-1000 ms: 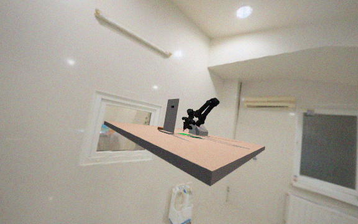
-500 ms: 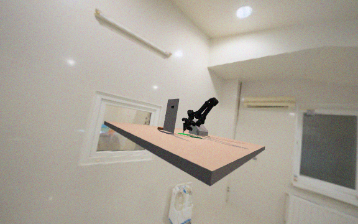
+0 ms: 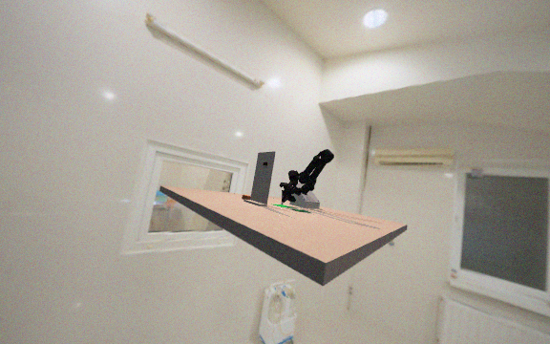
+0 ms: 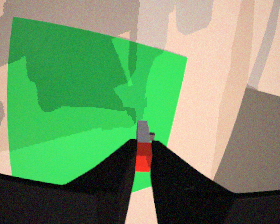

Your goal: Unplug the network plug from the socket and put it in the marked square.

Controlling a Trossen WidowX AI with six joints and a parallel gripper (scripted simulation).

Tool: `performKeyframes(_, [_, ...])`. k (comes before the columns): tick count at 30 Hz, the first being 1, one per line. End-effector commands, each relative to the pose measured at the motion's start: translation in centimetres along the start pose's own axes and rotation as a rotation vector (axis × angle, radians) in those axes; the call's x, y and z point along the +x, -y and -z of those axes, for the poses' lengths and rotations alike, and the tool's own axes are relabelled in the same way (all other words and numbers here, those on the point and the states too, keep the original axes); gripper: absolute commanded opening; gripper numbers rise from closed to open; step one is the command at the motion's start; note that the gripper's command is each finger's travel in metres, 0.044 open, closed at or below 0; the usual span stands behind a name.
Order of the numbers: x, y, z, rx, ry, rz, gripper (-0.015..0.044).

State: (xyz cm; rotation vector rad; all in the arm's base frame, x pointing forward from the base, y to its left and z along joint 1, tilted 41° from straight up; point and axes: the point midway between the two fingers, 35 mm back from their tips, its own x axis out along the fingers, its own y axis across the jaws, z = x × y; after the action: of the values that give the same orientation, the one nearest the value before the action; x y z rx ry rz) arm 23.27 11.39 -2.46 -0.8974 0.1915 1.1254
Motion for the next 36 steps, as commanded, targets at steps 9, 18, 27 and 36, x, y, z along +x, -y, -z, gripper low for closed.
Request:
performKeyframes(9, [0.36,-0.63,-0.03,0.014,-0.006,-0.006,0.0000])
performKeyframes(18, [0.54,-0.54,-0.34,0.006,0.000,-0.004,0.0000])
performKeyframes(27, [0.54,-0.54,-0.34,0.006,0.000,-0.004,0.0105])
performKeyframes(36, [0.44,-0.53,-0.32,0.006,0.000,-0.004,0.0156])
